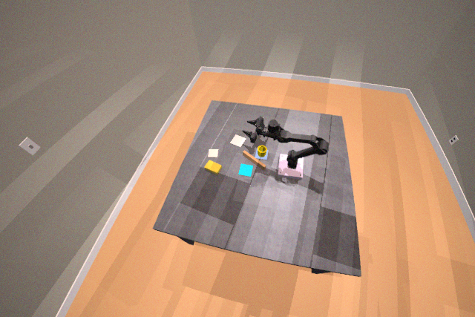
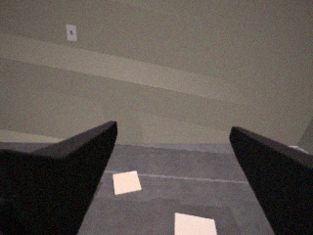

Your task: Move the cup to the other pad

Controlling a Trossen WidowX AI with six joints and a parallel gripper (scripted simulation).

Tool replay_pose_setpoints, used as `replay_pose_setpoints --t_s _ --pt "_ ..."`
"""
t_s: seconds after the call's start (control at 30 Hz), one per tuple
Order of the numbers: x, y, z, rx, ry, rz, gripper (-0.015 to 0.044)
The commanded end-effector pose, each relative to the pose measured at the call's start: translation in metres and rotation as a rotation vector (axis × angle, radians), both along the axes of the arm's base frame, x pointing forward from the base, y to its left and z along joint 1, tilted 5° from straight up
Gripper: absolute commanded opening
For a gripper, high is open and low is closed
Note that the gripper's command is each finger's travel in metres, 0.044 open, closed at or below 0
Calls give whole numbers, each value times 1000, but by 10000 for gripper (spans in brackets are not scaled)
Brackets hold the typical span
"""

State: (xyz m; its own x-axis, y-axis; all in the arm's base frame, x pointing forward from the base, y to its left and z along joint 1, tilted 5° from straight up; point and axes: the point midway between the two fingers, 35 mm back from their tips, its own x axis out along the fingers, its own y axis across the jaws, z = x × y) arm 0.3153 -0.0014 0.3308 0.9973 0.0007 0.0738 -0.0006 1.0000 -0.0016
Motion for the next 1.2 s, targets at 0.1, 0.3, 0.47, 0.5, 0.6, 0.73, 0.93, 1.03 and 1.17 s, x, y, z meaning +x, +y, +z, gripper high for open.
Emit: replay_pose_setpoints --t_s 0.1,0.3,0.47,0.5,0.6,0.73,0.93,1.03,1.17 --pt "12 -7 -50 -218 257 -2 295" --pt "-13 -20 -160 -683 853 240 167" --pt "-59 -25 -206 -895 1173 589 167" --pt "-70 -25 -211 -923 1223 673 167" --pt "-96 -25 -219 -968 1320 891 167" --pt "-97 -28 -219 -970 1324 903 167" --pt "-97 -28 -219 -970 1324 903 167" --pt "-96 -29 -220 -970 1324 903 167" --pt "-95 -29 -223 -970 1324 902 167"
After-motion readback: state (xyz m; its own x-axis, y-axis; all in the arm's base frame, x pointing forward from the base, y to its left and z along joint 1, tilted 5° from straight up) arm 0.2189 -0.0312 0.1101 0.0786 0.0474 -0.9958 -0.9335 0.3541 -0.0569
